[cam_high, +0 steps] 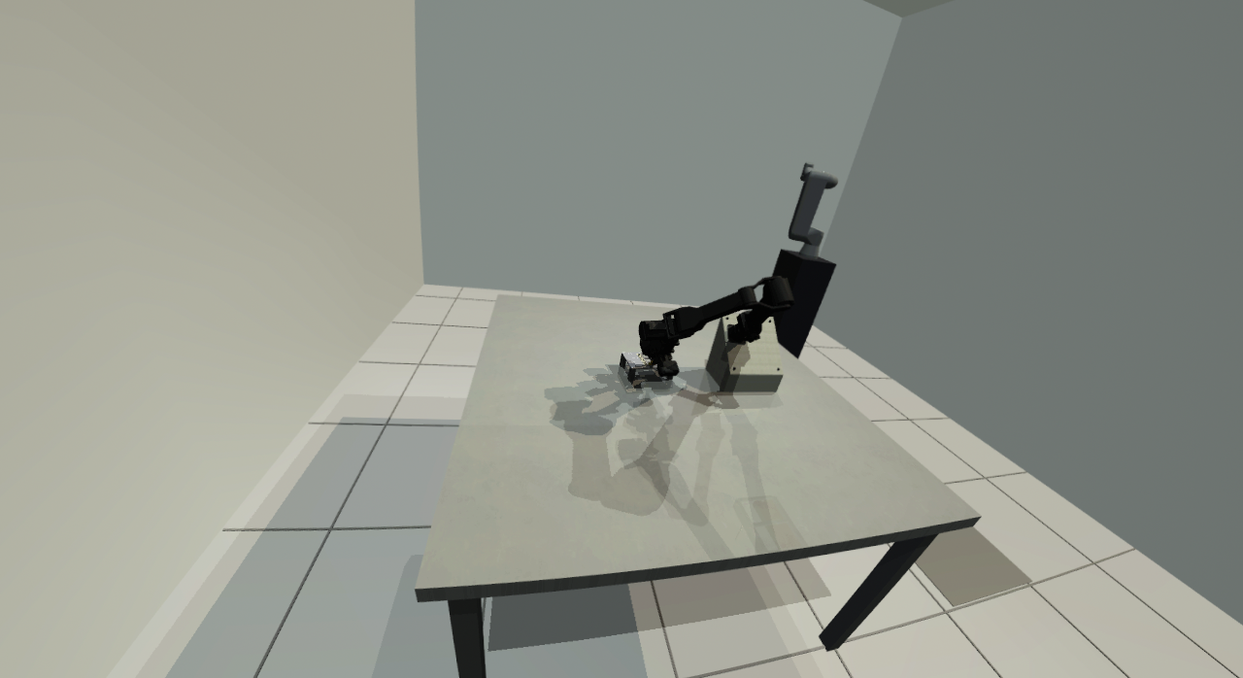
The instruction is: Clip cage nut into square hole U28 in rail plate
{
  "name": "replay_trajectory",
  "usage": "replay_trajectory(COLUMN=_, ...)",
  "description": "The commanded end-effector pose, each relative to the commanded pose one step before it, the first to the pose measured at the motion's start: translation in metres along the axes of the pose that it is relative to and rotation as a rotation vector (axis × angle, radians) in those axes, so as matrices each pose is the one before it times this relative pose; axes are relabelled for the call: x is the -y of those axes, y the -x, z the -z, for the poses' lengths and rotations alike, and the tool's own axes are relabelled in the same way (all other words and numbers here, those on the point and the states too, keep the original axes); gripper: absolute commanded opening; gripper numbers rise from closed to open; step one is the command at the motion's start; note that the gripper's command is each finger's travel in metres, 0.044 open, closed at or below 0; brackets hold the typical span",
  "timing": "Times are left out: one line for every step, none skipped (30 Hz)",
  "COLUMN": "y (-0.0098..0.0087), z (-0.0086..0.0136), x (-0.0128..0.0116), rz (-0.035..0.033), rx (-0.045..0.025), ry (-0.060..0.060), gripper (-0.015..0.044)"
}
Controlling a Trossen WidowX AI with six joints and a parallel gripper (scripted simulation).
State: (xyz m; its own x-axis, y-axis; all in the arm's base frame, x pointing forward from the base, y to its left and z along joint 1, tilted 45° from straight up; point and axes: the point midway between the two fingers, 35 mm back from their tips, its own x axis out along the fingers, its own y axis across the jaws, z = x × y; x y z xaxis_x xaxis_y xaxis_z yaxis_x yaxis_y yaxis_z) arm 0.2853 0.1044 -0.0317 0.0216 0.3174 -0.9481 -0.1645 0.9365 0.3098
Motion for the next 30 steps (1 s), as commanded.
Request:
replay_trajectory(y=-0.00019, z=-0.00017, x=-0.00014, rz=-0.00629, rx=0.00130, ry=0.0015, gripper=0.0025)
replay_trajectory(y=-0.00001, z=0.00000, x=0.00010, rz=-0.00233, rx=-0.00004, ry=0.0000, gripper=0.0025)
replay_trajectory(y=-0.00001, z=0.00000, x=0.00012, rz=-0.00265, rx=-0.00004, ry=0.0000, gripper=0.0025)
replay_trajectory(y=-0.00001, z=0.00000, x=0.00013, rz=-0.00299, rx=-0.00003, ry=0.0000, gripper=0.0025)
replay_trajectory(y=-0.00001, z=0.00000, x=0.00015, rz=-0.00332, rx=-0.00002, ry=0.0000, gripper=0.0025)
replay_trajectory(y=-0.00001, z=0.00000, x=0.00016, rz=-0.00354, rx=0.00000, ry=0.0000, gripper=0.0025)
replay_trajectory(y=-0.00001, z=0.00000, x=0.00016, rz=-0.00363, rx=0.00001, ry=0.0000, gripper=0.0025)
replay_trajectory(y=0.00000, z=0.00000, x=0.00016, rz=-0.00366, rx=0.00003, ry=0.0000, gripper=0.0025)
replay_trajectory(y=0.00000, z=0.00000, x=0.00016, rz=-0.00366, rx=0.00005, ry=0.0000, gripper=0.0025)
replay_trajectory(y=-0.00002, z=0.00000, x=0.00004, rz=-0.00065, rx=0.00001, ry=0.0000, gripper=0.0025)
replay_trajectory(y=0.00000, z=0.00000, x=0.00003, rz=-0.00059, rx=0.00000, ry=0.0000, gripper=0.0025)
replay_trajectory(y=-0.00001, z=0.00000, x=0.00006, rz=-0.00124, rx=0.00000, ry=0.0000, gripper=0.0025)
replay_trajectory(y=-0.00001, z=0.00000, x=0.00008, rz=-0.00167, rx=0.00001, ry=0.0000, gripper=0.0025)
replay_trajectory(y=-0.00001, z=0.00000, x=0.00010, rz=-0.00218, rx=0.00002, ry=0.0000, gripper=0.0025)
replay_trajectory(y=-0.00001, z=0.00000, x=0.00013, rz=-0.00277, rx=0.00003, ry=0.0000, gripper=0.0025)
replay_trajectory(y=-0.00001, z=-0.00001, x=0.00013, rz=-0.00278, rx=0.00004, ry=0.0000, gripper=0.0025)
replay_trajectory(y=-0.00002, z=-0.00011, x=0.00012, rz=-0.00282, rx=0.00000, ry=0.0000, gripper=0.0025)
replay_trajectory(y=-0.00002, z=-0.00012, x=0.00013, rz=-0.00301, rx=0.00002, ry=0.0000, gripper=0.0025)
replay_trajectory(y=0.00000, z=0.00000, x=0.00003, rz=-0.00065, rx=-0.00002, ry=0.0000, gripper=0.0025)
replay_trajectory(y=-0.00001, z=0.00000, x=0.00005, rz=-0.00119, rx=-0.00003, ry=0.0000, gripper=0.0025)
replay_trajectory(y=-0.00001, z=-0.00001, x=0.00008, rz=-0.00177, rx=-0.00004, ry=0.0000, gripper=0.0025)
replay_trajectory(y=-0.00001, z=-0.00001, x=0.00011, rz=-0.00240, rx=-0.00005, ry=0.0000, gripper=0.0025)
replay_trajectory(y=-0.00001, z=-0.00001, x=0.00012, rz=-0.00275, rx=-0.00005, ry=0.0000, gripper=0.0025)
replay_trajectory(y=0.00000, z=-0.00006, x=0.00013, rz=-0.00310, rx=-0.00004, ry=0.0000, gripper=0.0025)
replay_trajectory(y=0.00000, z=-0.00007, x=0.00015, rz=-0.00345, rx=-0.00003, ry=0.0000, gripper=0.0025)
replay_trajectory(y=0.00001, z=-0.00007, x=0.00016, rz=-0.00365, rx=-0.00001, ry=0.0000, gripper=0.0025)
replay_trajectory(y=0.00001, z=-0.00008, x=0.00016, rz=-0.00372, rx=0.00001, ry=0.0000, gripper=0.0025)
replay_trajectory(y=0.00001, z=-0.00008, x=0.00016, rz=-0.00375, rx=0.00003, ry=0.0000, gripper=0.0025)
replay_trajectory(y=0.00002, z=-0.00008, x=0.00016, rz=-0.00376, rx=0.00005, ry=0.0000, gripper=0.0025)
replay_trajectory(y=0.00002, z=-0.00008, x=0.00016, rz=-0.00375, rx=0.00007, ry=0.0000, gripper=0.0025)
